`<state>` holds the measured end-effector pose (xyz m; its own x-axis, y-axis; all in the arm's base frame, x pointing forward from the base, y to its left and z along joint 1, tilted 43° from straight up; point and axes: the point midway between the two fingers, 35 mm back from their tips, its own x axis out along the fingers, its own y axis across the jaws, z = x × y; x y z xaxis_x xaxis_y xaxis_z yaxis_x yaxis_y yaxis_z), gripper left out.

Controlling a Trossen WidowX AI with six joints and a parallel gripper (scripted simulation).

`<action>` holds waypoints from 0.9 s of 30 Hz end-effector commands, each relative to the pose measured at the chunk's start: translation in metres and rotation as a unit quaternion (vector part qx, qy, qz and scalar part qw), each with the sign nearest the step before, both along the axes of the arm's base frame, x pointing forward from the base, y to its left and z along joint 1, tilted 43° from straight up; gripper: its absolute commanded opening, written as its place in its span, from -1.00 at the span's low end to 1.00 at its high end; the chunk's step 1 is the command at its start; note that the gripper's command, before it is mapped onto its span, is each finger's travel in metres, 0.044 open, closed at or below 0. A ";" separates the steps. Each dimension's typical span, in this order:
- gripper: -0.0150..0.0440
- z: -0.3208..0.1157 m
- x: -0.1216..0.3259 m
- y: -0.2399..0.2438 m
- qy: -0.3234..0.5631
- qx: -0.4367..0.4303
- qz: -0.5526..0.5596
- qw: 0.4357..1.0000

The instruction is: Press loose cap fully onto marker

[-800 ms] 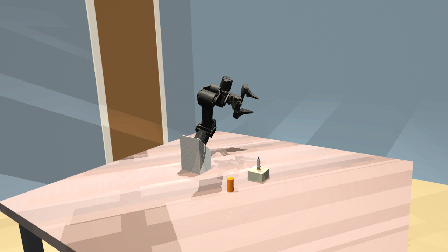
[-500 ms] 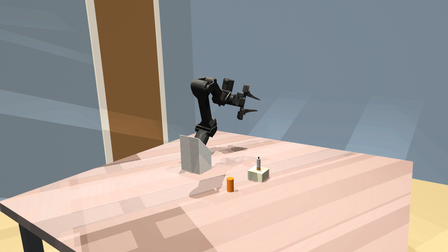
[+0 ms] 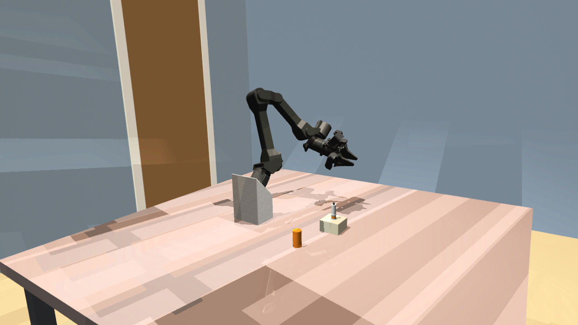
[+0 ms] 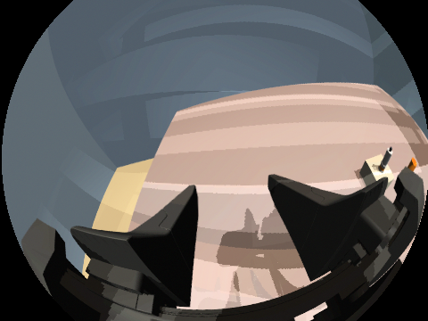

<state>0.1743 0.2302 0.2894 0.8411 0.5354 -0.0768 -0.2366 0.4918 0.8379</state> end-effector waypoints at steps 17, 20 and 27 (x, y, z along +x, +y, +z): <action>0.33 -0.227 0.156 -0.137 0.376 -0.395 0.016 0.838; 0.33 -0.256 0.155 -0.172 0.451 -0.370 0.040 0.811; 0.33 -0.310 0.133 -0.246 0.590 -0.233 0.095 0.767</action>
